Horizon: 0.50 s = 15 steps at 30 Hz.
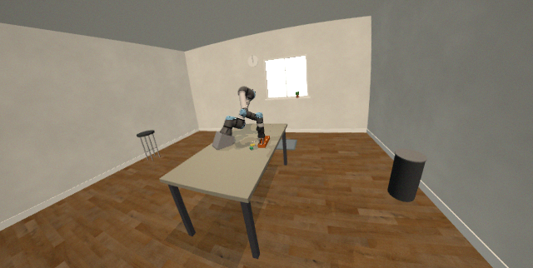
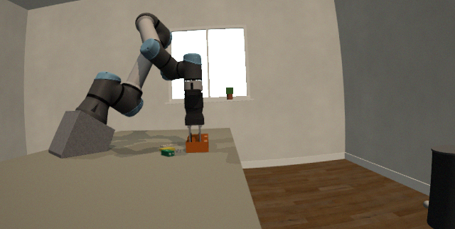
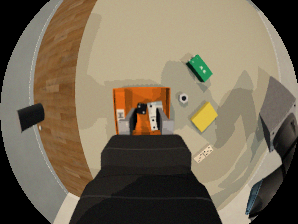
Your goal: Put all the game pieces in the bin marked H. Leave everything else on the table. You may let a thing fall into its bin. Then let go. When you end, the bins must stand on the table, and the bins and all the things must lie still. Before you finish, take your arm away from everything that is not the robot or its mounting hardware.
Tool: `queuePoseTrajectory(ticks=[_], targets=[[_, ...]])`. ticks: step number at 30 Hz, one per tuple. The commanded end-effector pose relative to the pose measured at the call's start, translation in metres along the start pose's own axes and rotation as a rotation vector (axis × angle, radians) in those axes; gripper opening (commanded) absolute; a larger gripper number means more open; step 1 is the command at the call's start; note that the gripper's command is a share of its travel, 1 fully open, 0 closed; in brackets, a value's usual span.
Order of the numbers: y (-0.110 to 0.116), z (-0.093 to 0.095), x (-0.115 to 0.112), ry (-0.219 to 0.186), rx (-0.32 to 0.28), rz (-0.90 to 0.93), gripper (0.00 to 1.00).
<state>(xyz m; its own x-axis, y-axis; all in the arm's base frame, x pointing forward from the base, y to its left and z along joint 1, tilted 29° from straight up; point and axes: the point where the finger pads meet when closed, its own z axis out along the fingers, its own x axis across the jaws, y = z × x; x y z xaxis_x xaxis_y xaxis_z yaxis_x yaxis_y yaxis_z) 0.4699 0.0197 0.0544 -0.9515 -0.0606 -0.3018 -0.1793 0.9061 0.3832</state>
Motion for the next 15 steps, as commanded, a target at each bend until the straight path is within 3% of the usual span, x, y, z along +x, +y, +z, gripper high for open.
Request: queuePoseTrajectory(ticks=[1, 15], targets=[[0.000, -0.002, 0.000, -0.001, 0.001, 0.000, 0.65], [0.000, -0.018, 0.000, -0.001, 0.001, 0.000, 0.65]])
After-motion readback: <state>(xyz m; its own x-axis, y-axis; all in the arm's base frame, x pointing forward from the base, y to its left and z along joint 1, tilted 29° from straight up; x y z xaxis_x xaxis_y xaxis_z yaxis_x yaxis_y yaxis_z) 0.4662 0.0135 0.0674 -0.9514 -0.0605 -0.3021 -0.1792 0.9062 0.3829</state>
